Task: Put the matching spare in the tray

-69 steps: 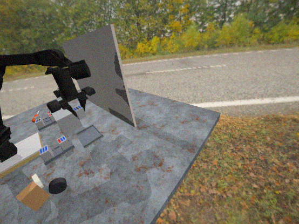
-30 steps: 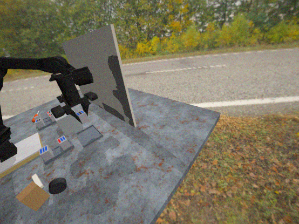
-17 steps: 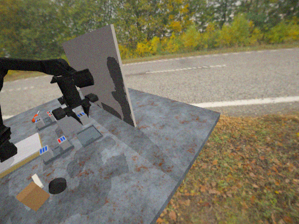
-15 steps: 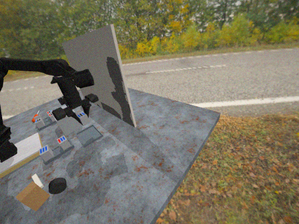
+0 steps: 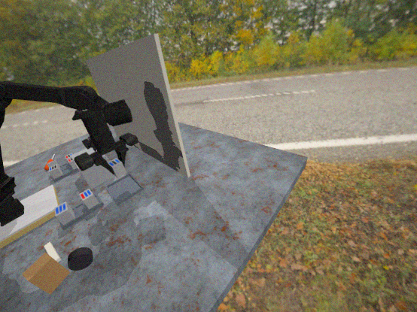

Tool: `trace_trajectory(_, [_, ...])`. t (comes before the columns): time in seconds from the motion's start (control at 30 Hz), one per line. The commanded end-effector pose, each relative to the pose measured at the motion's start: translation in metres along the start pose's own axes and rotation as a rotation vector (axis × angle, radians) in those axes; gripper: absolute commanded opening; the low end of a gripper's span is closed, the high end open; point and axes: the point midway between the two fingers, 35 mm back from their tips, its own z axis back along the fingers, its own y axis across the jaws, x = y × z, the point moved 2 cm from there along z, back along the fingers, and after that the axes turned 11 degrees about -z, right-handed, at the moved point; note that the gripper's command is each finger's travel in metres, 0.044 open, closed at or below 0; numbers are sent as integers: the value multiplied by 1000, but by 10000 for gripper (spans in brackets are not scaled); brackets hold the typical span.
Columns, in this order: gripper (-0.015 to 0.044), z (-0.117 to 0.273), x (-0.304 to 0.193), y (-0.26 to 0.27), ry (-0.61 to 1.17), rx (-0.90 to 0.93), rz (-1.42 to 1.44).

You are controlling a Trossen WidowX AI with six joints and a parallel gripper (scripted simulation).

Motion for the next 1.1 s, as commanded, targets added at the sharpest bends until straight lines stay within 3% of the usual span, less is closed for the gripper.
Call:
trace_trajectory(0.0, [0, -3, 0, 0, 1, -1, -1])
trace_trajectory(1.07, [0, -25, 1, 2, 1, 0, -1])
